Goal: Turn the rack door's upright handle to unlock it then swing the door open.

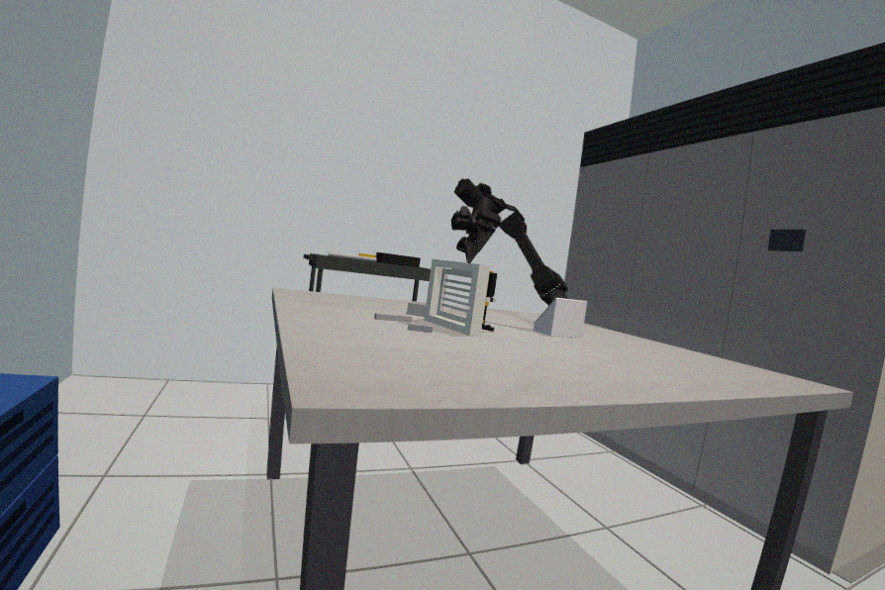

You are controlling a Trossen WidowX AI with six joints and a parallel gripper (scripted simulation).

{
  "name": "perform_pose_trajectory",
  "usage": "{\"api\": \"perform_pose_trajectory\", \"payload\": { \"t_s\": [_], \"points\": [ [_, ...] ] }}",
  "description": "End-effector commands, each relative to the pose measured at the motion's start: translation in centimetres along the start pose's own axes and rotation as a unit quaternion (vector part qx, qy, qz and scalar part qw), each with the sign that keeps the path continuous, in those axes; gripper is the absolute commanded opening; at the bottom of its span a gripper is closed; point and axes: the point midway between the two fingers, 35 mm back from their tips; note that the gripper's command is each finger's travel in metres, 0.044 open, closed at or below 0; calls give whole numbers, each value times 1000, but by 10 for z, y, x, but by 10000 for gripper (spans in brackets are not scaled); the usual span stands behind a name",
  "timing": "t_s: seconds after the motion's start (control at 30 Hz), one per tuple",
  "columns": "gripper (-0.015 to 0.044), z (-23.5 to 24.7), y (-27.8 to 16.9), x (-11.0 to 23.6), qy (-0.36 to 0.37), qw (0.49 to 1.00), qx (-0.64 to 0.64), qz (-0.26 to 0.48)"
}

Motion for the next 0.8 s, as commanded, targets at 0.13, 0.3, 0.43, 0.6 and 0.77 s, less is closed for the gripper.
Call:
{"api": "perform_pose_trajectory", "payload": {
  "t_s": [0.13,0.3,0.43,0.6,0.77],
  "points": [
    [294,13,-20,-8,-71,995,41,50],
    [294,18,-31,-11,-118,988,68,74],
    [294,21,-37,-12,-158,979,91,89],
    [294,24,-44,-12,-208,965,120,102],
    [294,27,-50,-11,-254,949,150,111]
  ]
}}
Point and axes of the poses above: the point midway between the two fingers, 35 mm back from their tips, its own x axis back along the fingers, its own z axis across the jaws, y = z × x, and after that the axes turned 3 degrees about -x, right-handed
